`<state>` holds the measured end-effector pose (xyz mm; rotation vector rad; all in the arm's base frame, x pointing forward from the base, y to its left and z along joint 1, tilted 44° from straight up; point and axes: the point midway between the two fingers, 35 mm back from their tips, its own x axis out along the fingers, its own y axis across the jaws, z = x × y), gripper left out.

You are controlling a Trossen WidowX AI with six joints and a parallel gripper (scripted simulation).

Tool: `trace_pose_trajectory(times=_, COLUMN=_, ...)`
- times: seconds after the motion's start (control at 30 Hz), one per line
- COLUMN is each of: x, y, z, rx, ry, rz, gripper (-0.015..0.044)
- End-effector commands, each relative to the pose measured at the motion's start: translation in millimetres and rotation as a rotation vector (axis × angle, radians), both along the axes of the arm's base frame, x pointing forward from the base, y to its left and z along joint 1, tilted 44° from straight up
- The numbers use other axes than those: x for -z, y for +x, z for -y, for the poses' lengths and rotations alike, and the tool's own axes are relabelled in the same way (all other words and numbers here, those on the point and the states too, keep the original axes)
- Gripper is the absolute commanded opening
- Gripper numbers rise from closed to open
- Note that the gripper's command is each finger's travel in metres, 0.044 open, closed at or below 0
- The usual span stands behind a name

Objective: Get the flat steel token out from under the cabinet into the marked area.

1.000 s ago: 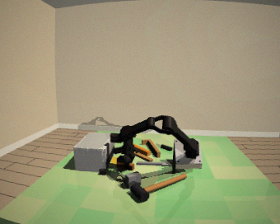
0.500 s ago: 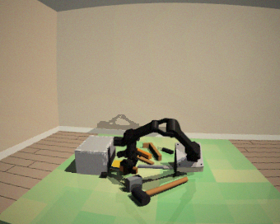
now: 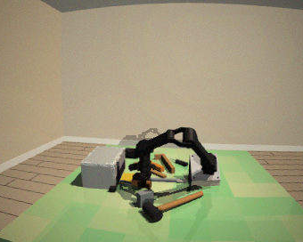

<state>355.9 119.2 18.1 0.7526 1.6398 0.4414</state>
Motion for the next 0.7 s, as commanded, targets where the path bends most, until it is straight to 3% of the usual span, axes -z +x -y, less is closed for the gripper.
trace_pose_trajectory(times=0.0, x=-0.1, y=-5.4, z=-0.8, rx=0.004, ry=0.000, rz=-0.008, gripper=0.0000)
trace_pose_trajectory(times=0.67, x=-5.6, y=-25.7, z=-4.6, rx=0.004, ry=0.000, rz=-0.009, gripper=0.0000)
